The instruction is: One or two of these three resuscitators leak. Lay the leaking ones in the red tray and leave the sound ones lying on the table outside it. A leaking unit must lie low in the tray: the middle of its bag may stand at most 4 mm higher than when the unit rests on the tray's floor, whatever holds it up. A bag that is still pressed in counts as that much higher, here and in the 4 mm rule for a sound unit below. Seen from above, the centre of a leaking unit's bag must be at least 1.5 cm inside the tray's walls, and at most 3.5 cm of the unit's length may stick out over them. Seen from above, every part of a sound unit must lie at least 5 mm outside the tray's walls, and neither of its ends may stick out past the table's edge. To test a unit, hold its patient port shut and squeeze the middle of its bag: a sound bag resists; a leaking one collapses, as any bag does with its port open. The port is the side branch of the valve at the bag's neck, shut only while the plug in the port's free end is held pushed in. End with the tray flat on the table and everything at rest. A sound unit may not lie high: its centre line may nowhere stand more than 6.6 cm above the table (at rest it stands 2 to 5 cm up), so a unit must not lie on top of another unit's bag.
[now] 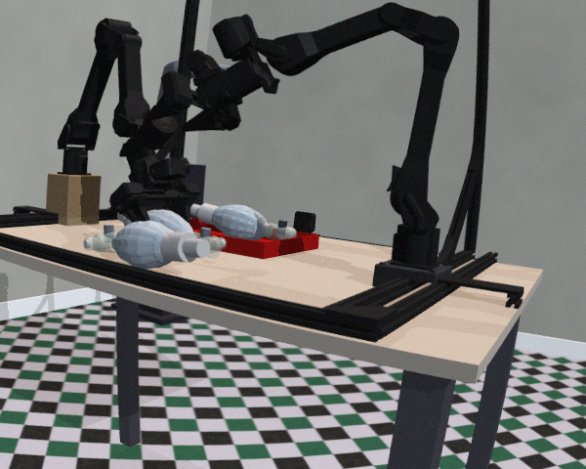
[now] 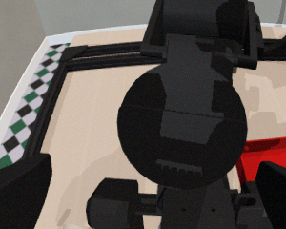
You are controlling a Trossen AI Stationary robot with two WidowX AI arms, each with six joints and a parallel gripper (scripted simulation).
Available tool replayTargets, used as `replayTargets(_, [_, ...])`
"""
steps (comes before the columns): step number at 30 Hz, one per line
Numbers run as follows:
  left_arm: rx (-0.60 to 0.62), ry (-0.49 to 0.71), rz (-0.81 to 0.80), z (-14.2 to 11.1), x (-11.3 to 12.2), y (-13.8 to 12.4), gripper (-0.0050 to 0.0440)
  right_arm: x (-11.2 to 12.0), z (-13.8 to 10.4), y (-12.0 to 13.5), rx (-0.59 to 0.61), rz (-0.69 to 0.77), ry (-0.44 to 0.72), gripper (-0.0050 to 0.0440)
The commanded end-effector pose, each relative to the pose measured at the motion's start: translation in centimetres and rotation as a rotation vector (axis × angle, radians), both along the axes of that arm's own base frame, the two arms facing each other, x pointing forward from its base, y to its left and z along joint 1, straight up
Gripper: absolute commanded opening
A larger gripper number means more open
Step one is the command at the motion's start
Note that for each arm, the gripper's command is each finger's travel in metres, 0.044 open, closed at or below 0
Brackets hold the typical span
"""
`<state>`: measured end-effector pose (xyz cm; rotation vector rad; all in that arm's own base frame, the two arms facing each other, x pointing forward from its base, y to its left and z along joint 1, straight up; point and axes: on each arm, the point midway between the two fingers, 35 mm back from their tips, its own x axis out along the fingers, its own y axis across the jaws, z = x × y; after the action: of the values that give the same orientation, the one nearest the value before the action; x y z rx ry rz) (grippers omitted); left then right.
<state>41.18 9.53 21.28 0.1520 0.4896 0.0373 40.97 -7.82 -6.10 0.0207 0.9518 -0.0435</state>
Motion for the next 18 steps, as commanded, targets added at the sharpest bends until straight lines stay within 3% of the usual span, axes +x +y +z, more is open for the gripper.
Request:
replayTargets(1, [0.002,-0.029,0.019,0.8,-0.6,0.0,0.0440,0.0,0.0,0.0,0.000,0.000,0.001,0.0440])
replayTargets(9, [0.001,-0.042,0.026,1.1,-0.8,0.0,0.0440,0.0,0.0,0.0,0.000,0.000,0.001,0.0440])
replayTargets(18, [-0.003,-0.133,0.072,3.5,-2.3,0.1,0.0440,0.0,0.0,0.0,0.000,0.000,0.001,0.0440])
